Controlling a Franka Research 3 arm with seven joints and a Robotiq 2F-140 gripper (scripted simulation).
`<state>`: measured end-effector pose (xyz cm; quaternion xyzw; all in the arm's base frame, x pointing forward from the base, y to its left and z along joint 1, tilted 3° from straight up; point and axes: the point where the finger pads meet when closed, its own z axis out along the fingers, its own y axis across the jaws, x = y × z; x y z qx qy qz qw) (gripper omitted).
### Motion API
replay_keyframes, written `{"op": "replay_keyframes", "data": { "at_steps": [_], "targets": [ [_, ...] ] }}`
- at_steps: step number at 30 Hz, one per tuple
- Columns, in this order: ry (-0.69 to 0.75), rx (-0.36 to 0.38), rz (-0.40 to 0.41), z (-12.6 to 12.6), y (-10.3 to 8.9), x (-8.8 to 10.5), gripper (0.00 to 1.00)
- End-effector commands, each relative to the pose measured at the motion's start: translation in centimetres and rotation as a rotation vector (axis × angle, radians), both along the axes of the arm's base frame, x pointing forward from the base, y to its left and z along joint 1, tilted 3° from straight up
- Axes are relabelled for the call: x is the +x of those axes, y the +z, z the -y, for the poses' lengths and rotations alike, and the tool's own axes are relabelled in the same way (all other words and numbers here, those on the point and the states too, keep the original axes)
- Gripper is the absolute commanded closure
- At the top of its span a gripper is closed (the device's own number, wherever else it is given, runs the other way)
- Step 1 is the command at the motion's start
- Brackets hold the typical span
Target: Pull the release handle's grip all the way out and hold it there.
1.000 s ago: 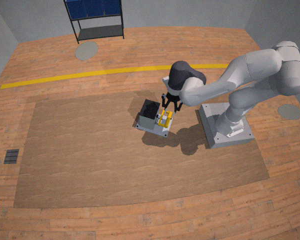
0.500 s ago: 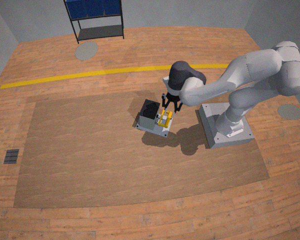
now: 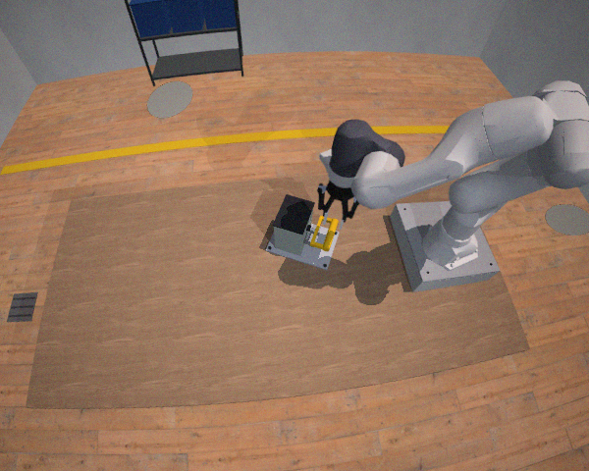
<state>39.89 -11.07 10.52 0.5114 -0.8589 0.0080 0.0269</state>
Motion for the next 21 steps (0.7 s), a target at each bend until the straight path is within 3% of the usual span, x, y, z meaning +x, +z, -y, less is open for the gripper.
{"op": "replay_keyframes", "data": {
  "at_steps": [1, 21],
  "targets": [
    [-0.008, 0.000, 0.000, 0.0, 0.0, 0.0, 0.68],
    [-0.008, 0.000, 0.000, 0.1, -1.8, 0.0, 0.68]
  ]
}}
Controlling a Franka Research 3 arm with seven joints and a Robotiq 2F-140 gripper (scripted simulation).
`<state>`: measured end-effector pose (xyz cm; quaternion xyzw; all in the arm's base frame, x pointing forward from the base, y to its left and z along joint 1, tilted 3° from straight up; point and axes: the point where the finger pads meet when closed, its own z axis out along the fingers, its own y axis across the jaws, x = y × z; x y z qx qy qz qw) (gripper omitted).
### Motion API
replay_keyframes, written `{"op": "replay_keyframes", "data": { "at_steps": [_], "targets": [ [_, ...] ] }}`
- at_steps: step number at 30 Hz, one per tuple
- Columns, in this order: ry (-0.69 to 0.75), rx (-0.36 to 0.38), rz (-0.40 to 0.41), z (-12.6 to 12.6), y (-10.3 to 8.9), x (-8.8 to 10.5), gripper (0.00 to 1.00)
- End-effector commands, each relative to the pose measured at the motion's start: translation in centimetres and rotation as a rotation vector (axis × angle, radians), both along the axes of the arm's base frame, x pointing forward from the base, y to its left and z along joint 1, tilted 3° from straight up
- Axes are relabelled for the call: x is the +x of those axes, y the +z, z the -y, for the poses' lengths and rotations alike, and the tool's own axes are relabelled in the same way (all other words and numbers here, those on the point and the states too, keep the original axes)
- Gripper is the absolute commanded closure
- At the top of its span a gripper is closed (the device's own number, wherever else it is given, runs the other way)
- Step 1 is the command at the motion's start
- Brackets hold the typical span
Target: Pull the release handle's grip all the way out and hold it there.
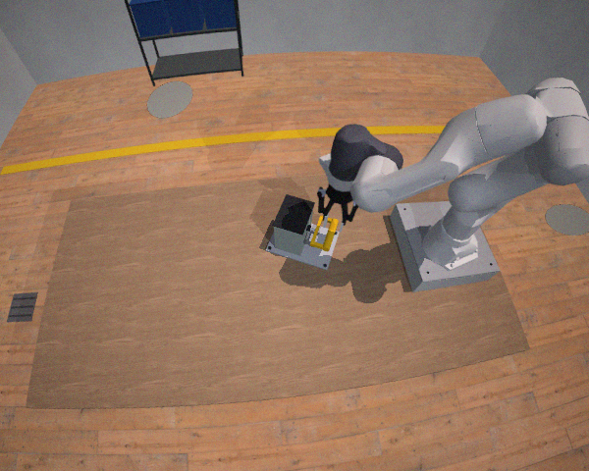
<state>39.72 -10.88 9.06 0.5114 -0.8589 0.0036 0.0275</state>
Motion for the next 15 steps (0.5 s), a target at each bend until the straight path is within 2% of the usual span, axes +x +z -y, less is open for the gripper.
{"op": "replay_keyframes", "data": {
  "at_steps": [1, 15],
  "targets": [
    [-0.008, -0.007, 0.006, 0.2, -0.5, 0.1, 0.68],
    [-0.008, -0.007, 0.006, 0.3, -2.2, 0.1, 0.68]
  ]
}}
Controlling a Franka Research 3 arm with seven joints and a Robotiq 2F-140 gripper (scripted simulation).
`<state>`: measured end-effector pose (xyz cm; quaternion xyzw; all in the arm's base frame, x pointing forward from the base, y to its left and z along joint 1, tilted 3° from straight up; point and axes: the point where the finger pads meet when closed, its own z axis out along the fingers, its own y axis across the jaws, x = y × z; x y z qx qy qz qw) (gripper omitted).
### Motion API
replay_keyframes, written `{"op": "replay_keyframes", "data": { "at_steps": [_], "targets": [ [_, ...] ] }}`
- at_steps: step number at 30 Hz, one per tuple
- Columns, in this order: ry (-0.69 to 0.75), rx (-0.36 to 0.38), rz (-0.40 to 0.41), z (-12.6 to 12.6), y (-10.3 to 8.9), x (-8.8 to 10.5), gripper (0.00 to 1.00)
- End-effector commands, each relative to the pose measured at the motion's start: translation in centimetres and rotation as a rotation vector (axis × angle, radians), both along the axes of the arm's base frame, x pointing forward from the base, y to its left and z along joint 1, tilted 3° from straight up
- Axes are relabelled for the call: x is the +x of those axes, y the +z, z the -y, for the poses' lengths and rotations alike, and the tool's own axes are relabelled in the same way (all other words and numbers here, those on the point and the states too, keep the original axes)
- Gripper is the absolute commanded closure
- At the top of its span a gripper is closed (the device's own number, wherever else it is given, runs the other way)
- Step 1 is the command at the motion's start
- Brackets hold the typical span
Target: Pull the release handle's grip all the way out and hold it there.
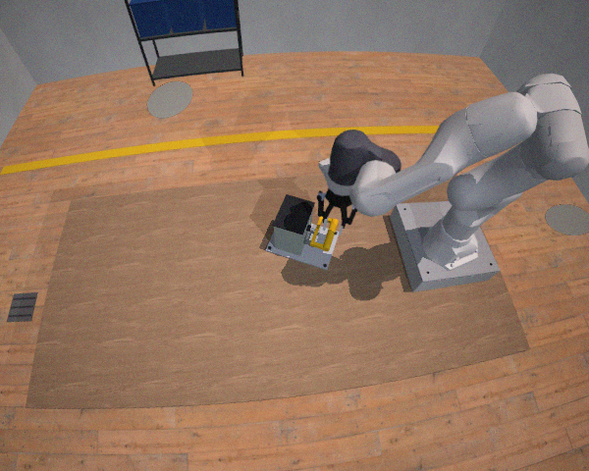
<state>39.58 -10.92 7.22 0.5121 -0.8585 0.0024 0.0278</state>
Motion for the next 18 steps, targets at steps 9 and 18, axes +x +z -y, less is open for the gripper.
{"op": "replay_keyframes", "data": {
  "at_steps": [9, 18],
  "targets": [
    [-0.009, -0.008, 0.008, 0.30, -0.98, 0.21, 0.68],
    [-0.009, -0.008, 0.008, 0.32, -1.33, 0.20, 0.68]
  ]
}}
